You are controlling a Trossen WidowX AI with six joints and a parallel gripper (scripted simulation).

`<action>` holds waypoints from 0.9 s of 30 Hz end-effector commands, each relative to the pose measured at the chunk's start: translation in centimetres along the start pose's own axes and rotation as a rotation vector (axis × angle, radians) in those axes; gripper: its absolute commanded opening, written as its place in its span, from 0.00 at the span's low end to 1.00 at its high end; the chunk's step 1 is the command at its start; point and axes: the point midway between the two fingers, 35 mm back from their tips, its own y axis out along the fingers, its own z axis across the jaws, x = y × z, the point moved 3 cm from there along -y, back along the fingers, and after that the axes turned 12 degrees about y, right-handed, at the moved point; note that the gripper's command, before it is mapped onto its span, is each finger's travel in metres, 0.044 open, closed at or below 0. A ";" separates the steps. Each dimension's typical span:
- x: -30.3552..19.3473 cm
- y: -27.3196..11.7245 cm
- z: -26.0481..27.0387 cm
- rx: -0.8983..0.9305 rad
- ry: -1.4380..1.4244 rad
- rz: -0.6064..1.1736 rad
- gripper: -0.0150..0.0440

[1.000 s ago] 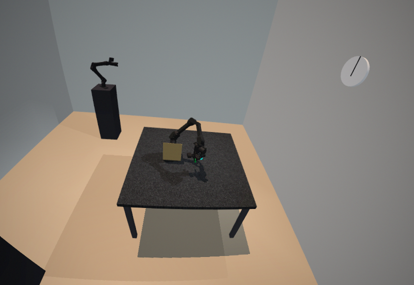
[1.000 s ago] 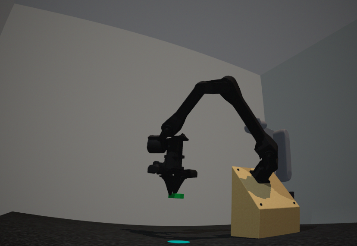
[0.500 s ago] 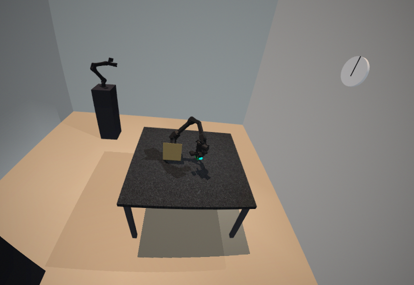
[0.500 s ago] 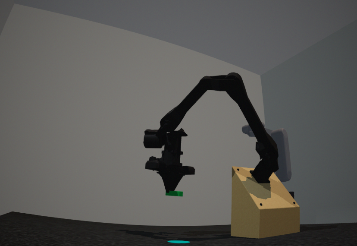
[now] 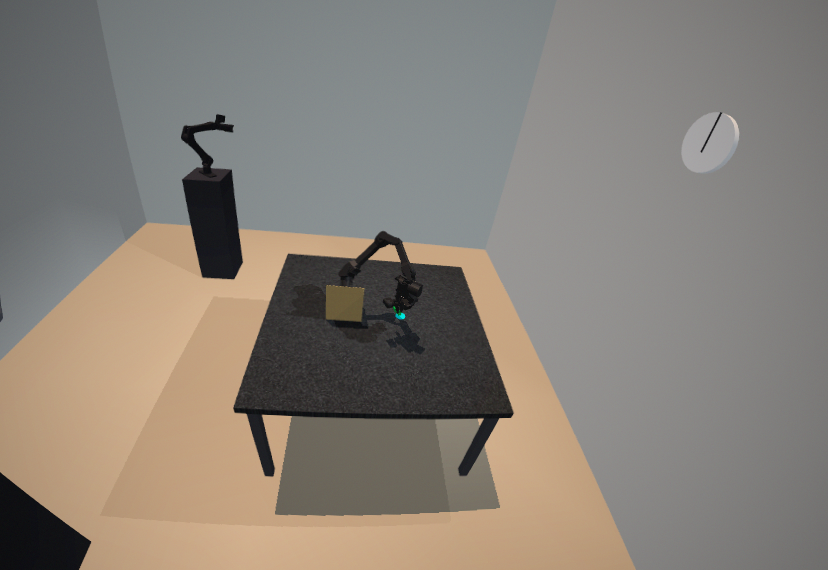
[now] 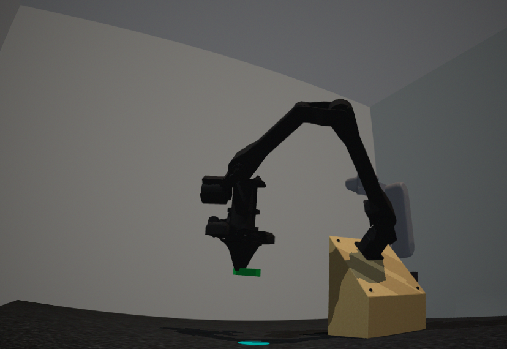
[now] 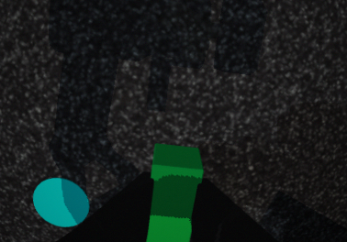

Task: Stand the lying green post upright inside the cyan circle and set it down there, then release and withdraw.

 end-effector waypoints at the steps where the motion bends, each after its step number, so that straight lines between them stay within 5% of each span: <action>1: -1.1 -0.1 0.8 0.001 -0.038 0.003 0.29; 27: -7.8 -0.3 4.8 0.012 -0.220 0.029 0.29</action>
